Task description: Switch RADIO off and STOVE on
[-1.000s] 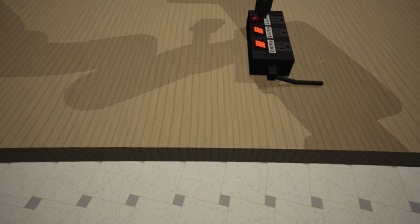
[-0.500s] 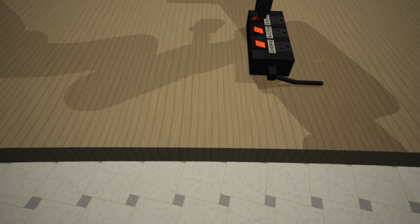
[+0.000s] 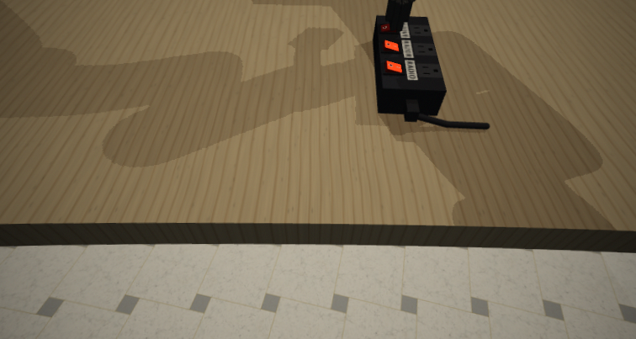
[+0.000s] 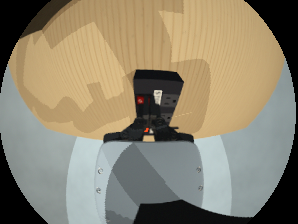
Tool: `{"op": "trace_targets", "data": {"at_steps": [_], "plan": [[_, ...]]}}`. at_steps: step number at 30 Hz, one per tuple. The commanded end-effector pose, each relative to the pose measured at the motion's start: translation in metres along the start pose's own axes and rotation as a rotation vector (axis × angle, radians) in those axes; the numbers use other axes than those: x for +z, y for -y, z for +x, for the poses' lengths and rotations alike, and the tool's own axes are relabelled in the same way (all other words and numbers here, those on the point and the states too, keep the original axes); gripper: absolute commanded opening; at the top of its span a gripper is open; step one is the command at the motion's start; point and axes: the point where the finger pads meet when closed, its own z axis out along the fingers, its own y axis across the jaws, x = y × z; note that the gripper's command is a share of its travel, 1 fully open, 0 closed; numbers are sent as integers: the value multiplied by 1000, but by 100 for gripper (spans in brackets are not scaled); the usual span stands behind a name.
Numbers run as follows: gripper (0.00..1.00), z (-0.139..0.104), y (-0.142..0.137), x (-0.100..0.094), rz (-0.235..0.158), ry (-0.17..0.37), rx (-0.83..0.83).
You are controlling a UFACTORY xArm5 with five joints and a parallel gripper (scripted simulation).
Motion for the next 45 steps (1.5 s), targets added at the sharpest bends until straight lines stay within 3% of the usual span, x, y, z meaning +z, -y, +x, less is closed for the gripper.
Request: {"op": "trace_targets", "data": {"at_steps": [1, 34, 45], "plan": [[0, -1, 0, 1, -1, 3, 0], [0, -1, 0, 1, -1, 3, 0], [0, -1, 0, -27, -1, 3, 0]]}}
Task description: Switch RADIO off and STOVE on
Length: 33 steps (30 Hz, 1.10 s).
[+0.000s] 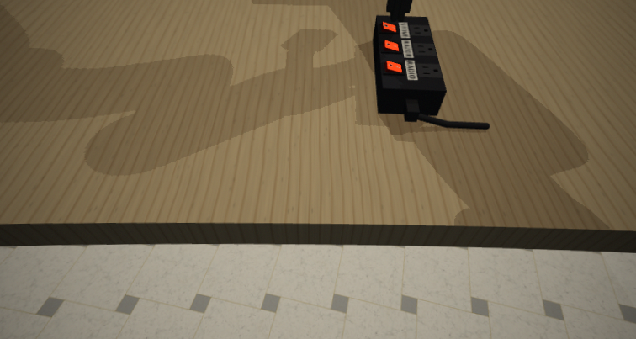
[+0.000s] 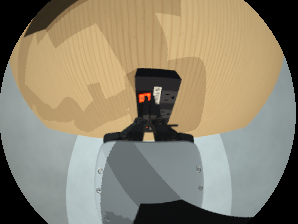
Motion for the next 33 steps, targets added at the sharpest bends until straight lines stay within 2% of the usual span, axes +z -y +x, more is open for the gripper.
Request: {"op": "trace_targets", "data": {"at_steps": [1, 8, 28, 30, 32, 33], "plan": [[0, -3, -1, -17, -3, 7, 0], [0, -3, -1, -23, -3, 7, 0], [0, -4, -1, -23, -3, 7, 0], [0, -22, 1, -27, -3, 8, 0], [0, -57, 7, -32, -4, 8, 0], [0, -57, 7, -32, -4, 8, 0]]}}
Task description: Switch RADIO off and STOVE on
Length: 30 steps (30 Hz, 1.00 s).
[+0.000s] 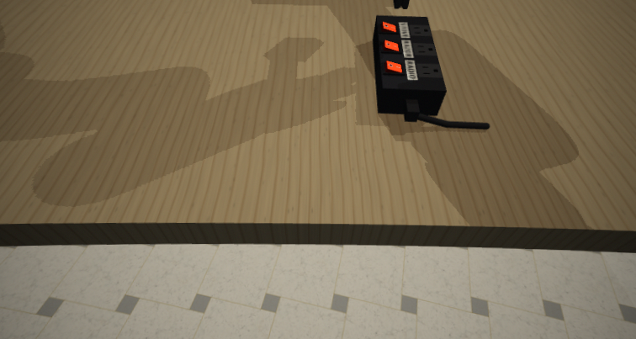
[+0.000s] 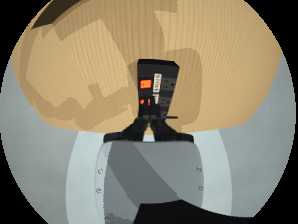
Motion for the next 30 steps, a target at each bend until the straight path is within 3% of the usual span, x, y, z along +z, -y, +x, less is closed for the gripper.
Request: {"op": "trace_targets", "data": {"at_steps": [1, 2, 5, 30], "plan": [[0, -44, 6, -8, -2, 5, 1], [0, -60, 10, -11, -2, 5, 1], [0, -78, 15, -13, -3, 5, 1], [0, -79, 16, -13, -3, 5, 1]]}}
